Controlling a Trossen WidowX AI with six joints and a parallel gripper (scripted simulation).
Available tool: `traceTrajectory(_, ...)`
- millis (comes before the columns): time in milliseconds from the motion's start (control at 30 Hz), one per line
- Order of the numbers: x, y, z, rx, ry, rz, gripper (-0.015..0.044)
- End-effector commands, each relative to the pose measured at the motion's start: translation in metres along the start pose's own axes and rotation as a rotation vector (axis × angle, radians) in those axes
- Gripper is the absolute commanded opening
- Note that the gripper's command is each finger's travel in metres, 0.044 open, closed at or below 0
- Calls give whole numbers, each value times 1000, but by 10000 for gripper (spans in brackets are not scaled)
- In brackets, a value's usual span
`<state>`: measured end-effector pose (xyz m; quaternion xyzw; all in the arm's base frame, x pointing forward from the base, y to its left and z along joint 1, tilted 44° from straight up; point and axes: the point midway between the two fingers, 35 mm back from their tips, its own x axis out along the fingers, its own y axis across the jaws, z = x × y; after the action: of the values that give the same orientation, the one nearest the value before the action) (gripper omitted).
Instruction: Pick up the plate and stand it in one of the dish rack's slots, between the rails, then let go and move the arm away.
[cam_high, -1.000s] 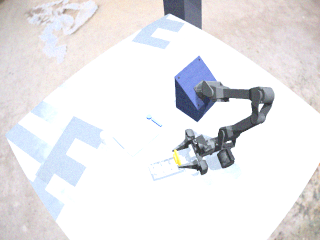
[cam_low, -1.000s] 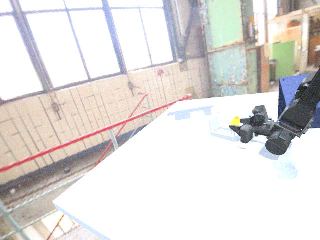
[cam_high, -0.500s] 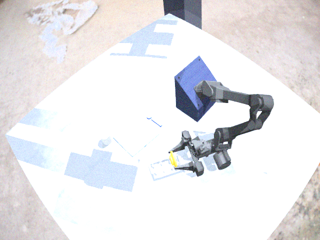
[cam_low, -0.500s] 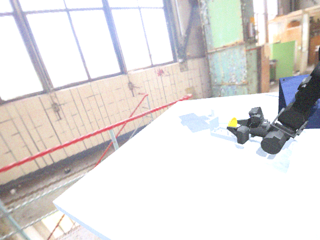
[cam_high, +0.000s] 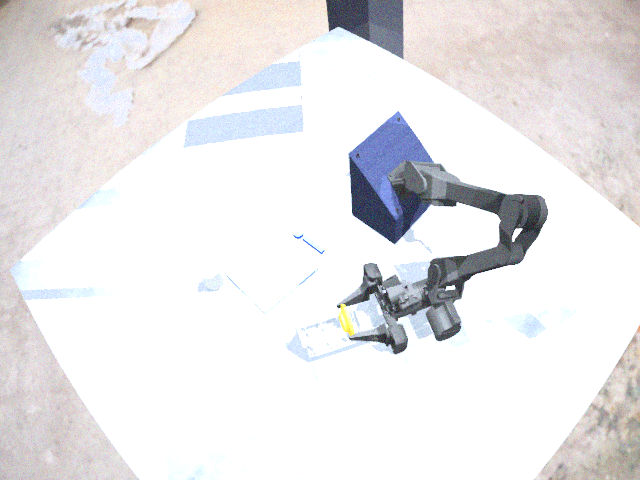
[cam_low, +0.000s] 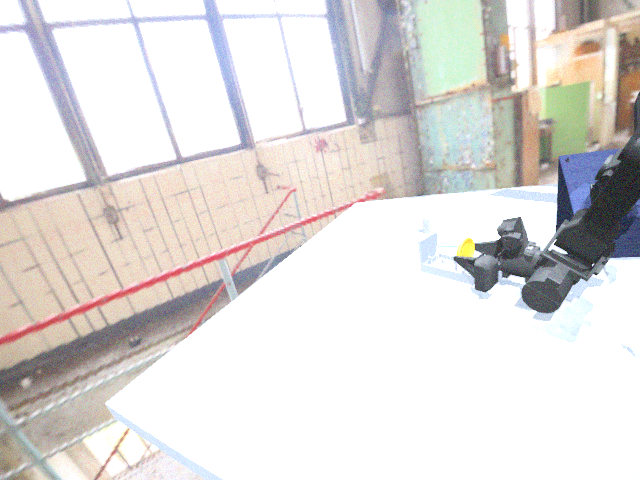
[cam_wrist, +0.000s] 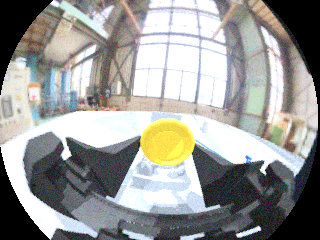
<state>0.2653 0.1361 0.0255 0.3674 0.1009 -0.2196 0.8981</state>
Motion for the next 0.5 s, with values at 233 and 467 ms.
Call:
traceTrajectory(233, 0, 0, 0, 0, 0, 0, 236)
traceTrajectory(467, 0, 0, 0, 0, 0, 0, 400)
